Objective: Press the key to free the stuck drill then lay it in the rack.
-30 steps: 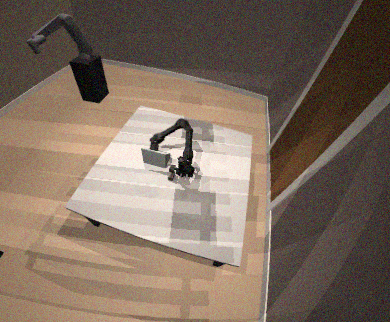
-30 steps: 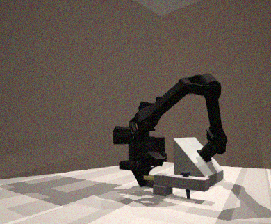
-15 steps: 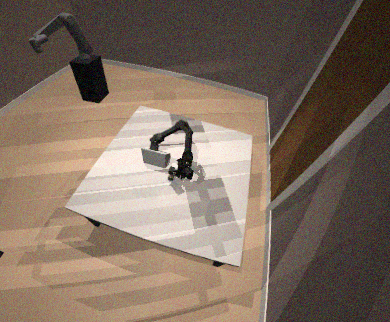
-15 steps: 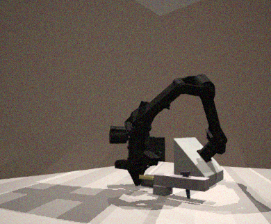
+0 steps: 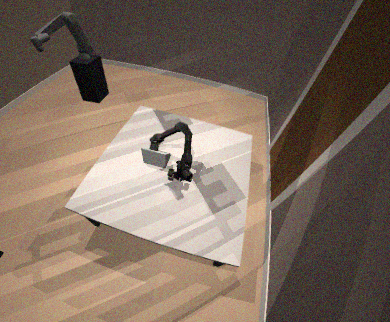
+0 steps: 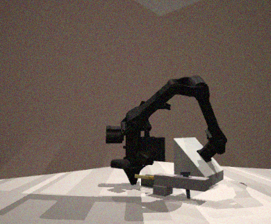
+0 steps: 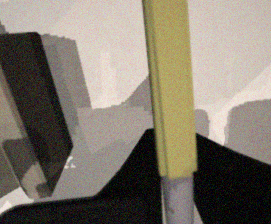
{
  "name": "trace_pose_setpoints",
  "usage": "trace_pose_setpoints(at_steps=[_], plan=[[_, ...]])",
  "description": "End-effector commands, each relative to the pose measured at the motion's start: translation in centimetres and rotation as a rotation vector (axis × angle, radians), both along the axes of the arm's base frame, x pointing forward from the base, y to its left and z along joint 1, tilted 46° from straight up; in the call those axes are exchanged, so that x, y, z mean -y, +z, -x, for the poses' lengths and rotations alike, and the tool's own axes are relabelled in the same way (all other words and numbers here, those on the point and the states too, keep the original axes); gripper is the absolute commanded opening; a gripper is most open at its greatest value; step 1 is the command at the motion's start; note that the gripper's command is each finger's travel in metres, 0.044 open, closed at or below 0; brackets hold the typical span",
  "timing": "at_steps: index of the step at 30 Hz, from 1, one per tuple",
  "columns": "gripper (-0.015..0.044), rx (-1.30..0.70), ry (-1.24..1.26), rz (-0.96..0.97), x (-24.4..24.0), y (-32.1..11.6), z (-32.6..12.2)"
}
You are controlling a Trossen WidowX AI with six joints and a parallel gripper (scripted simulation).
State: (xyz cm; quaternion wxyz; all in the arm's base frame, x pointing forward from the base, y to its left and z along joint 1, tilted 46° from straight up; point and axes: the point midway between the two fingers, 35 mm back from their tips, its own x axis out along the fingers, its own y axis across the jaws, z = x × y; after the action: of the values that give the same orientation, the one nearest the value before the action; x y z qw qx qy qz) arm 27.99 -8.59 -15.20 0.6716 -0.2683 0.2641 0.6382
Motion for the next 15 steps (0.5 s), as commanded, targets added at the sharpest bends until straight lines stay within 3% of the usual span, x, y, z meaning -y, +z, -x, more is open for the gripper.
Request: trace_pose_setpoints(at_steps=[1,15], plan=[[0.0,0.004,0.0,0.005,0.7,-0.39,-0.04],[0.0,0.004,0.0,0.006,1.38,-0.7,0.05]])
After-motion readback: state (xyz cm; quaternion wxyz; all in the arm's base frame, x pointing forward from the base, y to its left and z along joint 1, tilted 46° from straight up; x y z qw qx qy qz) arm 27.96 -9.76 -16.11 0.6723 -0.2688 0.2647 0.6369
